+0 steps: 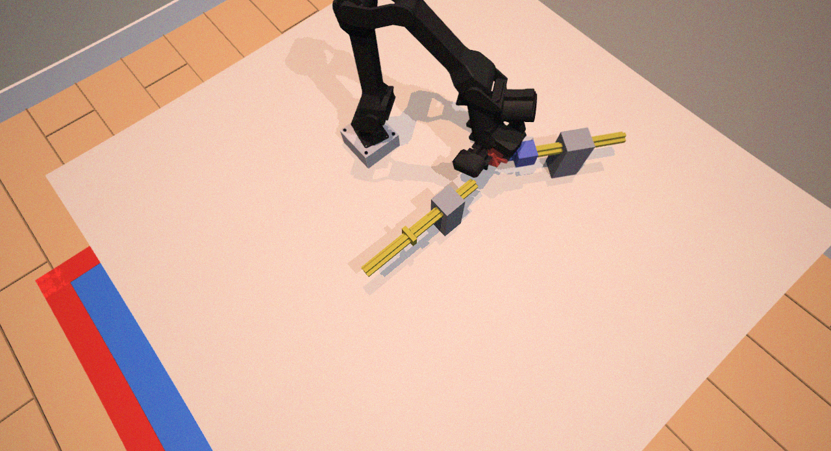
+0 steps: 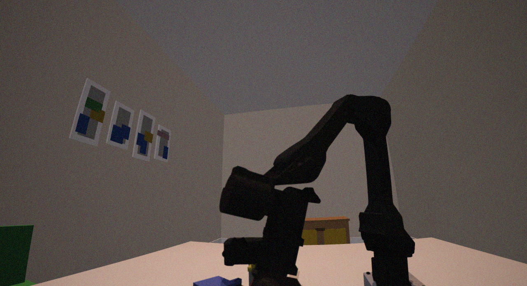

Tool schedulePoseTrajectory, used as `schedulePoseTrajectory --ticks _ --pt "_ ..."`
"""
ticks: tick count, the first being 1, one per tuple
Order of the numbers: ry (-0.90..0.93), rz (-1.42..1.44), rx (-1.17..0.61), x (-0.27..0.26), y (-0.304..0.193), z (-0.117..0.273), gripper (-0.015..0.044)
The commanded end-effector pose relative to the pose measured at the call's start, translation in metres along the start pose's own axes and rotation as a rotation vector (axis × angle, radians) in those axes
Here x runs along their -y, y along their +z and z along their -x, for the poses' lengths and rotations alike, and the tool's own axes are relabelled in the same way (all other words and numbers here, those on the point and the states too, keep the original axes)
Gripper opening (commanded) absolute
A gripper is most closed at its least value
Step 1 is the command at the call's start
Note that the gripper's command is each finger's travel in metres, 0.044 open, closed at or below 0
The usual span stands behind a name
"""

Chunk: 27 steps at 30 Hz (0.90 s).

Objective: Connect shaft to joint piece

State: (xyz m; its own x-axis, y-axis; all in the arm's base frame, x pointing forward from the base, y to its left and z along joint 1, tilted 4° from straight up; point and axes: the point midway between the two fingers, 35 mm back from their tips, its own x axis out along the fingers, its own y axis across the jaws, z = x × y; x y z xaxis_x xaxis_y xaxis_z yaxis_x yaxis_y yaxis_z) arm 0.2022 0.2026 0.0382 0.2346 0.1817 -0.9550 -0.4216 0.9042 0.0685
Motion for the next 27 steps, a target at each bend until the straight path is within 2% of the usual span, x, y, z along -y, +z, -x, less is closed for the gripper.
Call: schedulePoseTrajectory --ticks 1,12,14,19,24,27 --pt "0.0 0.004 0.0 0.0001 0.0 -0.0002 0.0182" --pt "0.0 0.004 0.0 0.0001 0.0 -0.0002 0.0182" --pt "0.0 0.0 0.0 0.0 0.0 0.0 0.0147" --pt "0.0 0.0 0.0 0.0 0.0 0.0 0.0147" --pt "0.0 0.0 0.0 0.0 0.0 0.0 0.0016" --pt "0.0 0.0 0.0 0.0 0.0 0.0 0.0"
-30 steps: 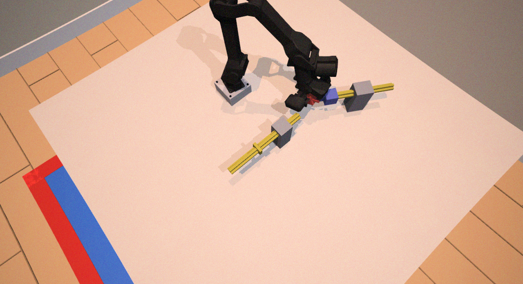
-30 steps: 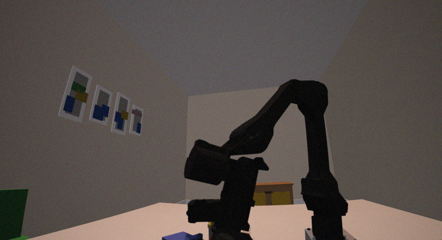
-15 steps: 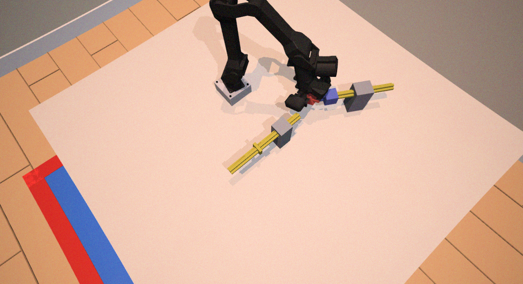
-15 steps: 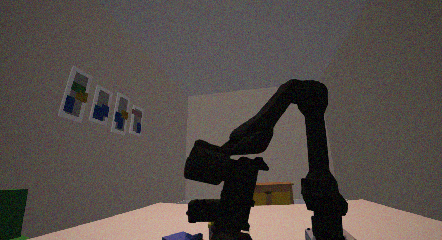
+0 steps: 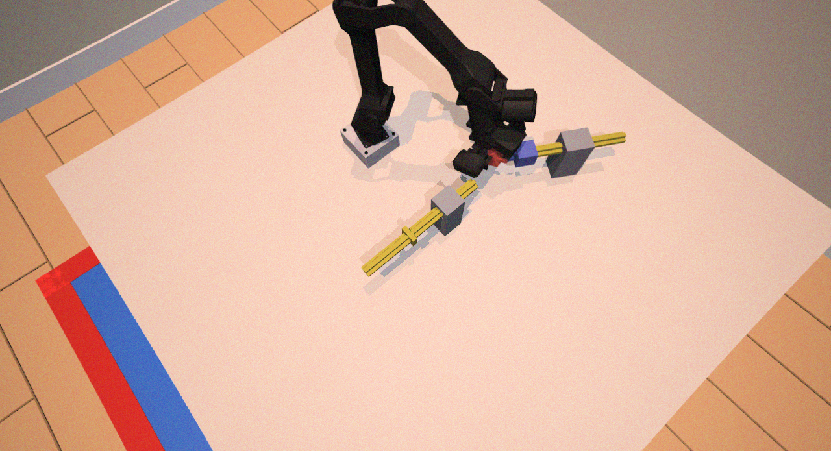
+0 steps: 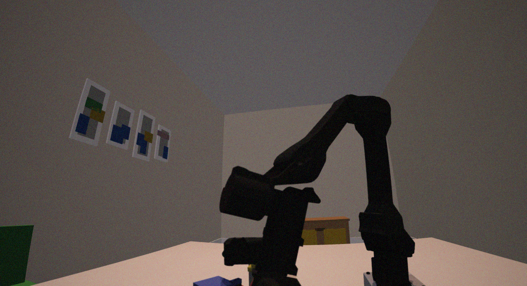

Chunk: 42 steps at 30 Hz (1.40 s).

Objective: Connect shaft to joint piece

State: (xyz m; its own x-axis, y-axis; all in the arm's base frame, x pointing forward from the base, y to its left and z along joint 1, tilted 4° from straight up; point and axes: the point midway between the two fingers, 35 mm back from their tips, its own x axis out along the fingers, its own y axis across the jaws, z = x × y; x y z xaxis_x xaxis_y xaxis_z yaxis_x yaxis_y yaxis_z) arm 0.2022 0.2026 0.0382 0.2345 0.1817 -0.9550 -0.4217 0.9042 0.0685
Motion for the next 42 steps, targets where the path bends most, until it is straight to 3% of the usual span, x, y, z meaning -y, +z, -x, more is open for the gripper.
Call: schedulePoseTrajectory --ticks 1,42 --pt "0.0 0.0 0.0 0.0 0.0 0.0 0.0" --pt "0.098 0.647 -0.209 0.029 0.008 0.008 0.0"
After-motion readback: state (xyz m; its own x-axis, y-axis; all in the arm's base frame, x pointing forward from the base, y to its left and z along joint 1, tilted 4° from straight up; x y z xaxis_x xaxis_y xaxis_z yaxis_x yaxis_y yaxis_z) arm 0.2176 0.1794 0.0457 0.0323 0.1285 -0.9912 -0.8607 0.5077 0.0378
